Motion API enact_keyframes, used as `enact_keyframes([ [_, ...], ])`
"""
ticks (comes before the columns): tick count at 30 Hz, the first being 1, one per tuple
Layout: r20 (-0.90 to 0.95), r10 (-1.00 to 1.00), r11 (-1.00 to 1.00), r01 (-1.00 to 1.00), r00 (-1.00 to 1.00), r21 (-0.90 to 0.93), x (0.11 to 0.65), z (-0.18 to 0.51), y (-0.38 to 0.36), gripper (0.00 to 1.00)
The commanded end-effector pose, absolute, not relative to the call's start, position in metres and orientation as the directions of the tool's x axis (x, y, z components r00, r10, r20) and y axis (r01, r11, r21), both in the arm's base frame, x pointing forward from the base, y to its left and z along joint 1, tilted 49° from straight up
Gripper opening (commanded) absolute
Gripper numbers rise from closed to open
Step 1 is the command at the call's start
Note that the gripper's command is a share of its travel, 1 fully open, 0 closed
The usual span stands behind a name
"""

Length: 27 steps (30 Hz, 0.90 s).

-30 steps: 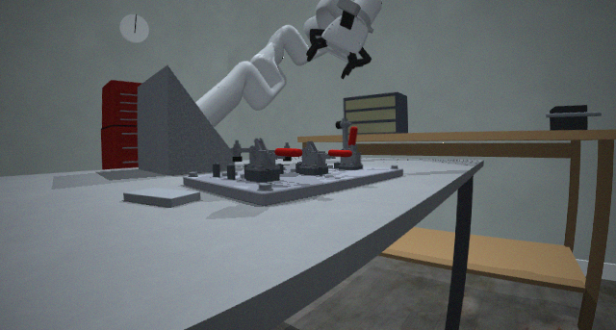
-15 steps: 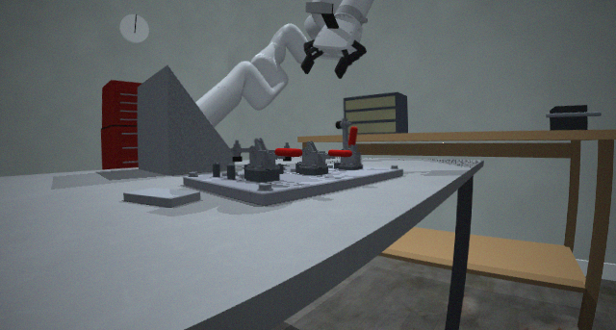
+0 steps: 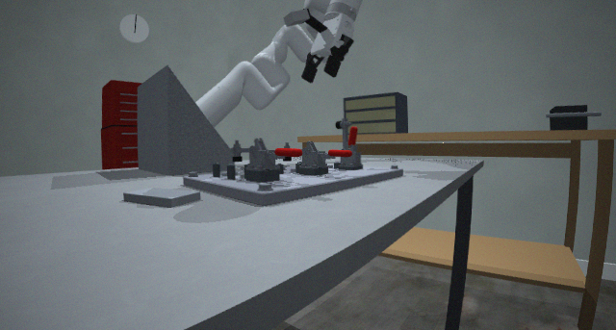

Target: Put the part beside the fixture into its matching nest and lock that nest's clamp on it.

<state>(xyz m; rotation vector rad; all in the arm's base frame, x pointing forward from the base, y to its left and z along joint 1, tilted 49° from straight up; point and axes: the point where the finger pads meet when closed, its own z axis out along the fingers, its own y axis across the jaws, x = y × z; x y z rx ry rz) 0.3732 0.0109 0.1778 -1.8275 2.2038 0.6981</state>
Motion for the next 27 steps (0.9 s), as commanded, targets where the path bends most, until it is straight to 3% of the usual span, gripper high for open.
enact_keyframes([
  [1,-0.432,-0.843,0.214,-0.937,-0.32,0.276,0.374,0.176,0.011,1.0],
  [12,-0.377,-0.637,0.493,-0.731,-0.673,0.472,0.374,0.167,0.013,1.0],
  [19,-0.335,-0.54,0.564,-0.627,-0.772,0.538,0.375,0.165,0.013,1.0],
  [27,-0.206,-0.3,0.657,-0.358,-0.931,0.664,0.377,0.16,0.013,1.0],
])
